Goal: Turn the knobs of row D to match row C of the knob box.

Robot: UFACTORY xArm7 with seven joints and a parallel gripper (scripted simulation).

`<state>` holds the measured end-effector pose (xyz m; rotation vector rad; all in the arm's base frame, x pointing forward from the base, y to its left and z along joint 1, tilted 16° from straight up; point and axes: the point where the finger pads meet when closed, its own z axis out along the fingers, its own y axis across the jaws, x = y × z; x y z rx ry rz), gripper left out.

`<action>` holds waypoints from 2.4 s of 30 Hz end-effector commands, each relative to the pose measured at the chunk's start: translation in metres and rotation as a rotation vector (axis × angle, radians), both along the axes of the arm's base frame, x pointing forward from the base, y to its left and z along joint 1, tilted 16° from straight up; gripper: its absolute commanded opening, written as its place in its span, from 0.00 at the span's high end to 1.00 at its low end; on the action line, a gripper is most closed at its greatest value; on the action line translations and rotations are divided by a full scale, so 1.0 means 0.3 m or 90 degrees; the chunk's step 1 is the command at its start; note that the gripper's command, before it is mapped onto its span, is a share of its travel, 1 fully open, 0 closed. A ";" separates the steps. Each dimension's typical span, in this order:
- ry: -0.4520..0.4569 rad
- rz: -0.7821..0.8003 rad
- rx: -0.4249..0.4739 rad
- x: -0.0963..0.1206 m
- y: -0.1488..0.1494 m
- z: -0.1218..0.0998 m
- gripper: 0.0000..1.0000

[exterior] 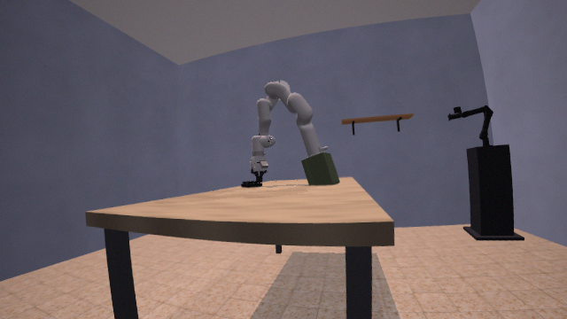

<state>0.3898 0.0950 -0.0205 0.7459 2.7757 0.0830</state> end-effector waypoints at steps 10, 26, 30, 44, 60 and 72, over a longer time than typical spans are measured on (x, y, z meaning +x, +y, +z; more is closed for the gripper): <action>-0.003 -0.026 0.007 0.003 0.001 0.003 0.92; -0.003 -0.026 0.007 0.003 0.001 0.003 0.81; -0.003 -0.026 0.007 0.003 0.001 0.003 0.81; -0.003 -0.026 0.007 0.003 0.001 0.003 0.81; -0.003 -0.026 0.007 -0.019 0.002 0.079 0.81; -0.003 -0.026 0.007 -0.030 0.003 0.118 0.81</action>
